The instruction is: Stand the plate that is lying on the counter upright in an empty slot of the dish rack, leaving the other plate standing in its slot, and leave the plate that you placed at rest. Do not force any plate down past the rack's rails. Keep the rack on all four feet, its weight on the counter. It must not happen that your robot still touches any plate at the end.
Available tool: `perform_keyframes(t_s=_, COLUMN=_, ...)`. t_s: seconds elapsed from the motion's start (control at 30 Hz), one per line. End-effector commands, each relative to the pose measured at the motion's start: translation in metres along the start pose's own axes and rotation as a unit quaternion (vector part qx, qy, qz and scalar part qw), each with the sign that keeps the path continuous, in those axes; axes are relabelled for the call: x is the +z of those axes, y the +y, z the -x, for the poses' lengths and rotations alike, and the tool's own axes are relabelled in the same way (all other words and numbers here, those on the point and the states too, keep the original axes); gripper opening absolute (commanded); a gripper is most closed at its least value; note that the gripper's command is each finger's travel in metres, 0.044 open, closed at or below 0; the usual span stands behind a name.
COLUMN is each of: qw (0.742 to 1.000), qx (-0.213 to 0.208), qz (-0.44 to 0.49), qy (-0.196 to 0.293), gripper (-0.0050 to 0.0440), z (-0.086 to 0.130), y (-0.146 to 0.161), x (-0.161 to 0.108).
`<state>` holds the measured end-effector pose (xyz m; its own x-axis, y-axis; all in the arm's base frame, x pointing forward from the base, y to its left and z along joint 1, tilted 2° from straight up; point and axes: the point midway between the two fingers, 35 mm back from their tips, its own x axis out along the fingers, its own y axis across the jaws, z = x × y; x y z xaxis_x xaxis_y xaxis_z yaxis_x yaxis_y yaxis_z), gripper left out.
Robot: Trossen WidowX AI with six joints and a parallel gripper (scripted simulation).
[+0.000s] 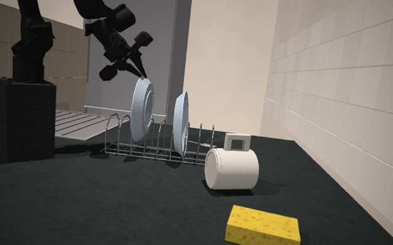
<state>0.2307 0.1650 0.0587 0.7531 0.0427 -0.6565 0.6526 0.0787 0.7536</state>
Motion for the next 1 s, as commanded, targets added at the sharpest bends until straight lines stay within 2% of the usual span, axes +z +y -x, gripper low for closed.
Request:
perform_keyframes(t_s=0.0, qw=1.0, qx=0.004, qz=0.0, qy=0.0, gripper=0.0, z=-0.001, y=0.0005, x=0.0)
perform_keyframes(t_s=0.97, qw=1.0, qx=0.004, qz=0.0, qy=0.0, gripper=0.0, z=-0.0089, y=-0.008, x=-0.0001)
